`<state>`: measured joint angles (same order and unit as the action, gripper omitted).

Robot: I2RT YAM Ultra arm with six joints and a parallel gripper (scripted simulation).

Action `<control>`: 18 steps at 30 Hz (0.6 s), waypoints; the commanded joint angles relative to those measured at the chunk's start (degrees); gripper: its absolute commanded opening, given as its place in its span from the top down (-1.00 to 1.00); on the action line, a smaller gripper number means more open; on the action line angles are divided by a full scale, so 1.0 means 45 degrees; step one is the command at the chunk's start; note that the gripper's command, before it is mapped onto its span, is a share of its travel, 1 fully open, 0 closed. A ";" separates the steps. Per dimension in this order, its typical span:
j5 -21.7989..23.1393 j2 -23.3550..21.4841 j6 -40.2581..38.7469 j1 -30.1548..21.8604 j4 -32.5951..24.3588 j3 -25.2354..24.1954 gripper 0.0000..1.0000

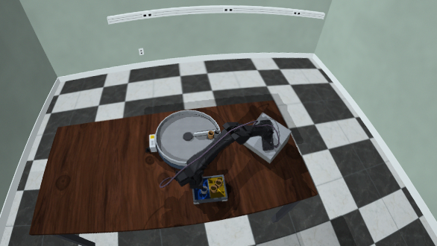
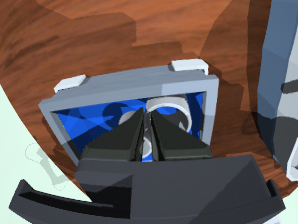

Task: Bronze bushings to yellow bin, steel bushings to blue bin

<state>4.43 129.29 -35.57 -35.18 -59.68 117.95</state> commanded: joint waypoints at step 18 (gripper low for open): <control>-0.0144 -0.0531 -0.0082 -0.0062 0.0463 -0.0094 1.00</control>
<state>4.43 129.12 -35.62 -35.18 -58.33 116.03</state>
